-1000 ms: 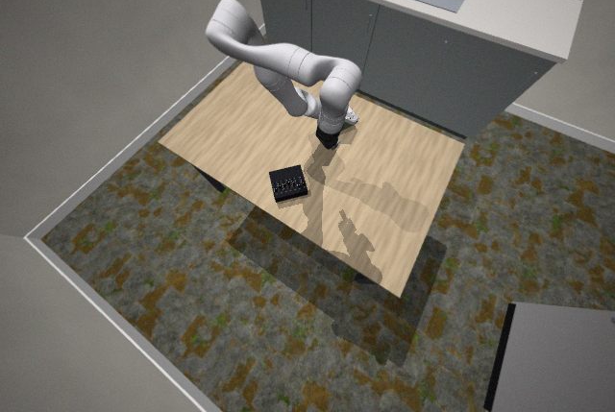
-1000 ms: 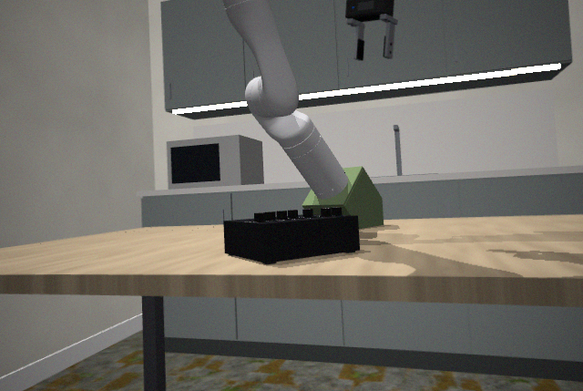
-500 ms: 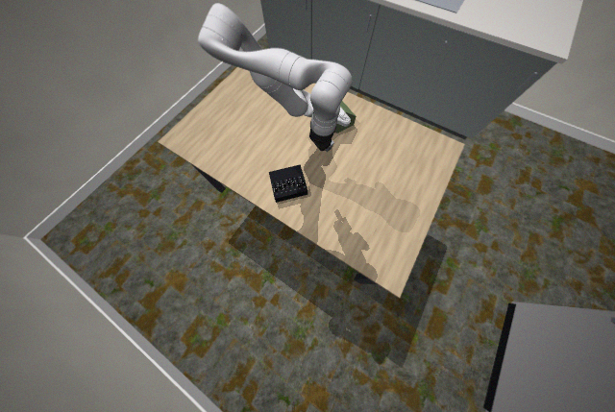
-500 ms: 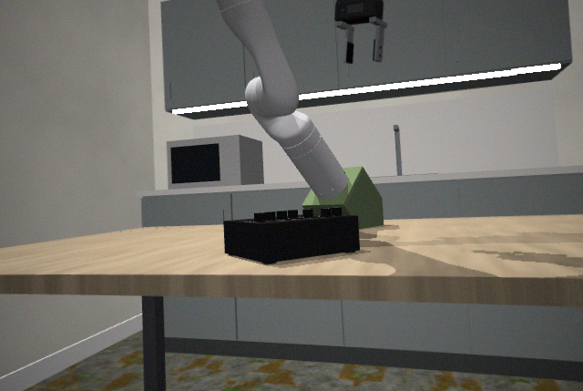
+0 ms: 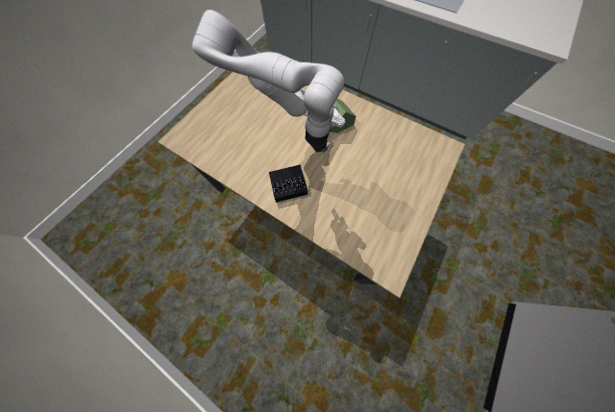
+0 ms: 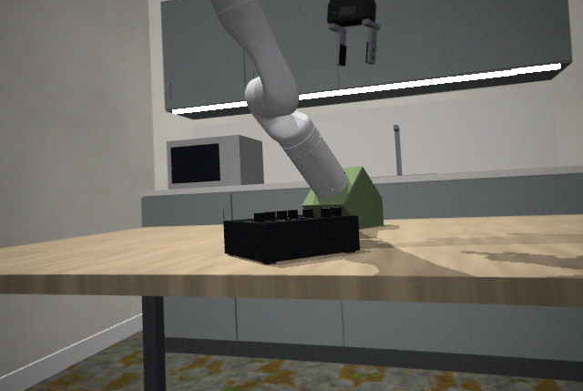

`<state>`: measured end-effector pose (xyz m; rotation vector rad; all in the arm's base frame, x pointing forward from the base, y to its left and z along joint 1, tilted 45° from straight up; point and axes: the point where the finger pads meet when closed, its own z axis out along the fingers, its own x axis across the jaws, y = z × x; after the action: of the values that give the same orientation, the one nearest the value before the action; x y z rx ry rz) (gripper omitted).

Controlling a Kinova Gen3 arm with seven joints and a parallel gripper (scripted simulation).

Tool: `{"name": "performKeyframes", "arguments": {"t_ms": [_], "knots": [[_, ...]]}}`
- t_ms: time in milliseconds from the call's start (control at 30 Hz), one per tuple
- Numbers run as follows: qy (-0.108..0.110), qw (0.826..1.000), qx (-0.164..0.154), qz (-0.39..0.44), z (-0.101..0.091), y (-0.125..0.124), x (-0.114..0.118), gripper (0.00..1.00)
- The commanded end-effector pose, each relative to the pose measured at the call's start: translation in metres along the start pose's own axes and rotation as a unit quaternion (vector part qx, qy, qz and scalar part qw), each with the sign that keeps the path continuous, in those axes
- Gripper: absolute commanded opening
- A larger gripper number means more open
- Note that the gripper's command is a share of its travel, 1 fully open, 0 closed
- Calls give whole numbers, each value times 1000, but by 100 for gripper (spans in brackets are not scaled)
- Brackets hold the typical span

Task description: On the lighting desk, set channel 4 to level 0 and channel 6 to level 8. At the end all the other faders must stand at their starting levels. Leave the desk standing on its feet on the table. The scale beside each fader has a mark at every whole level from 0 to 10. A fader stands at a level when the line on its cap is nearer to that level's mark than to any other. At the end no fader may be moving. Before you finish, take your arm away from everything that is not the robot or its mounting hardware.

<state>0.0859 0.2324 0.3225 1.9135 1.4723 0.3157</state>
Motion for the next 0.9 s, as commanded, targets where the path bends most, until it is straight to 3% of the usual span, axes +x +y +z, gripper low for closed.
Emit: {"name": "performKeyframes", "arguments": {"t_ms": [0, 67, 433, 467, 800, 867], "knots": [[2, 1000, 2, -1, -1, 0, 0, 100], [4, 1000, -1, -11, 6, 12, -6, 100], [4, 1000, -1, -11, 6, 12, -6, 100], [7, 1000, -4, -20, 13, 24, -12, 100], [7, 1000, -4, -20, 13, 24, -12, 100], [10, 999, -7, -30, 20, 35, -17, 100]]}}
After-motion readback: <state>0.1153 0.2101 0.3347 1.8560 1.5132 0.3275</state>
